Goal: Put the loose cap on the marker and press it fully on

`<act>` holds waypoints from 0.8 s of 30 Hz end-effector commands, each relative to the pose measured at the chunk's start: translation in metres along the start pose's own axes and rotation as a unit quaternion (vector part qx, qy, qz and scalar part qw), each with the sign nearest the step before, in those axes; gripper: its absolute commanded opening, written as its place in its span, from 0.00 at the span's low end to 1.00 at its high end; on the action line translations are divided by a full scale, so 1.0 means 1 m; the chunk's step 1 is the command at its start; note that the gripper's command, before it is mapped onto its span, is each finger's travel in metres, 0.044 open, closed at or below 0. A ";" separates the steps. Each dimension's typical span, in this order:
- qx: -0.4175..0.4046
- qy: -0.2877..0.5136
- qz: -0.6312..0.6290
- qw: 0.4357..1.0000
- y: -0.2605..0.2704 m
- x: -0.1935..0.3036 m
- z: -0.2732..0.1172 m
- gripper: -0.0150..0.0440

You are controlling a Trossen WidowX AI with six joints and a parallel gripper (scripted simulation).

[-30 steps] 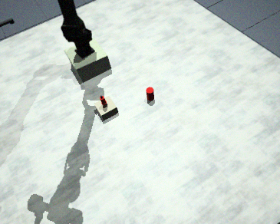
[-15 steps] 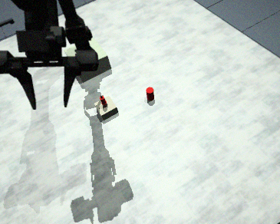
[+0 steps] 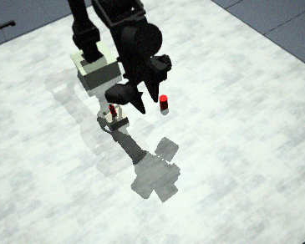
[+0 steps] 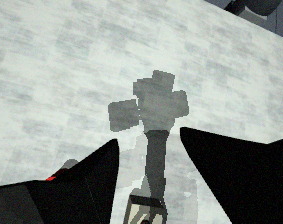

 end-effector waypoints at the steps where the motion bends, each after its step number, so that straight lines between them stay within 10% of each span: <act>1: -0.088 0.066 -0.092 0.990 0.062 0.008 0.021 0.67; 24: -0.171 0.135 -0.190 0.957 0.134 0.034 0.063 0.67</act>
Point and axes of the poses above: the point midway between the two fingers, 35 mm back from their tips, its own z axis out along the fingers, its own y axis across the jaws, x = y × z, the point moved 6 cm from there along -z, back along the fingers, and after that the axes turned 8 degrees about -z, right-handed, at the moved point
